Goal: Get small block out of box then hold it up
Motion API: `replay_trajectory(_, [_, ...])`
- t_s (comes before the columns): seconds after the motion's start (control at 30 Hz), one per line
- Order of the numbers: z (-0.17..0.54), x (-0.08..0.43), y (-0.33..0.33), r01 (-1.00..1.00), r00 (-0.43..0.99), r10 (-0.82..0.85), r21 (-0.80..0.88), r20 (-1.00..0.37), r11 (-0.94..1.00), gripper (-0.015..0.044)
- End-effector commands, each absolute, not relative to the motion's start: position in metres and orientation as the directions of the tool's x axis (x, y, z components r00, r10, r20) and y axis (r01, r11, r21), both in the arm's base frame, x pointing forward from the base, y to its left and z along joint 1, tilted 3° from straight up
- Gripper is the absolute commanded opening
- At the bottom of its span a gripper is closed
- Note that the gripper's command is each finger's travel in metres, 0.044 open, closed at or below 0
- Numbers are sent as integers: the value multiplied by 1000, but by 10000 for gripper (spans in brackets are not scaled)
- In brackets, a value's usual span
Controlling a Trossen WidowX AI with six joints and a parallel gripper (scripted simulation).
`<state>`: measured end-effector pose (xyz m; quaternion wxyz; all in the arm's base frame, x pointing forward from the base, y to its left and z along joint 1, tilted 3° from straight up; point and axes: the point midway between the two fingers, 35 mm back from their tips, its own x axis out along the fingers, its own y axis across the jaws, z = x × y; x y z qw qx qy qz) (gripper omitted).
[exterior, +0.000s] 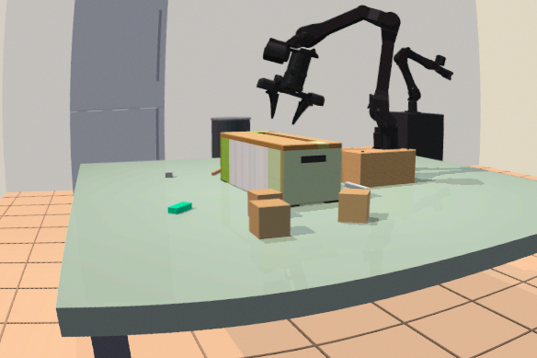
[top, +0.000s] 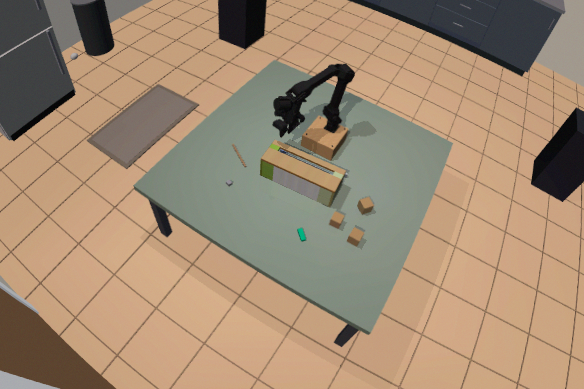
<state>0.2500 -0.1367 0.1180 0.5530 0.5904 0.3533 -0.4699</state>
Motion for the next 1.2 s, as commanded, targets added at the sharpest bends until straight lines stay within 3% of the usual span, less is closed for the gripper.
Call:
replay_trajectory(0.0, [120, 239, -136, 435, 401, -34, 223, -916, -872, 285])
replay_trajectory(0.27, [121, 238, -137, 95, 432, -16, 63, -902, -993, 285])
replay_trajectory(1.0, [121, 238, -137, 85, 433, -16, 59, -901, -995, 285])
replay_trajectory(1.17, [65, 243, -144, 85, 433, -16, 59, -901, -995, 285])
